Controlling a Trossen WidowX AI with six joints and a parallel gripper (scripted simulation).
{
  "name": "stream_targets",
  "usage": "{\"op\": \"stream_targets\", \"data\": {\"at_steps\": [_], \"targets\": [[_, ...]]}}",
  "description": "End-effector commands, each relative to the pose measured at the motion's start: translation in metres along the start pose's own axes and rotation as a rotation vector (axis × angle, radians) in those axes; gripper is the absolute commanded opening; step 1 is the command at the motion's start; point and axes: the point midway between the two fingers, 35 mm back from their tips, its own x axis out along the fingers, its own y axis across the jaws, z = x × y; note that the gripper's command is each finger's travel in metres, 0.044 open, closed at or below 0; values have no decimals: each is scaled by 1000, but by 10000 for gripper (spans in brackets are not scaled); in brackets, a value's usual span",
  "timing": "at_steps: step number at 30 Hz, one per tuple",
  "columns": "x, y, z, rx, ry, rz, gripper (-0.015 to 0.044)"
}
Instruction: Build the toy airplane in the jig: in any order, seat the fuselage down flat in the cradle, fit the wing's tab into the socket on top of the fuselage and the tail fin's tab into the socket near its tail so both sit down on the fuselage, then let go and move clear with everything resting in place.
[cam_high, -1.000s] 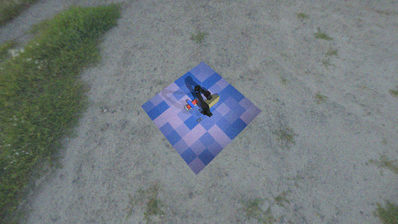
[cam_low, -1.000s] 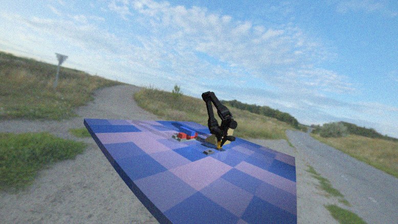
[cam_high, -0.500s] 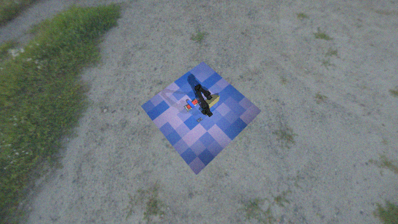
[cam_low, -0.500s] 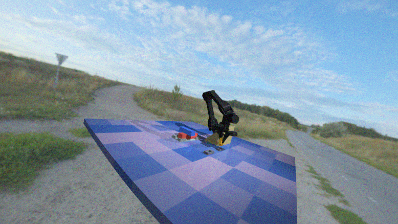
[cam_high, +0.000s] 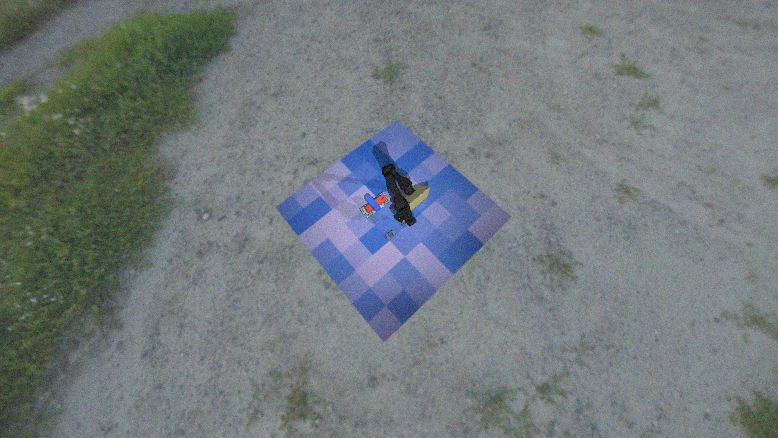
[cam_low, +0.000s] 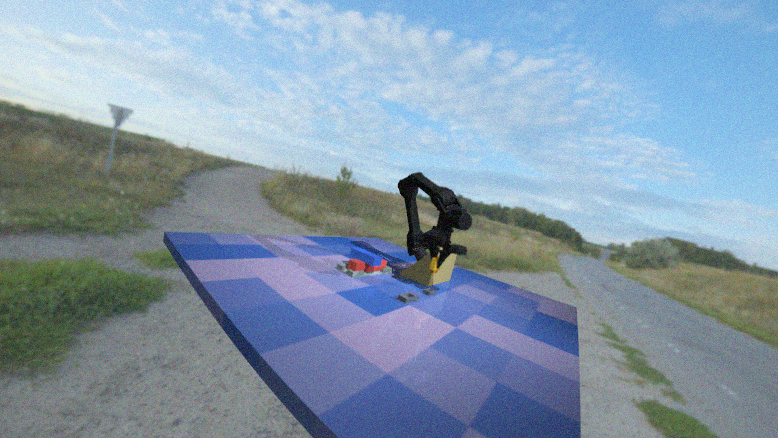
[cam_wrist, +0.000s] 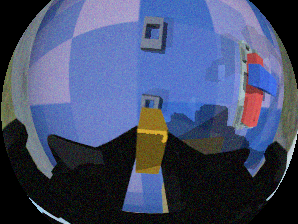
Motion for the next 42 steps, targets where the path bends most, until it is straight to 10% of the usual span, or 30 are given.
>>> {"op": "stream_targets", "data": {"at_steps": [1, 42], "targets": [[-15, 1, 0, 5, -2, 9, 0], [-51, -82, 27, -31, 8, -1, 0]]}}
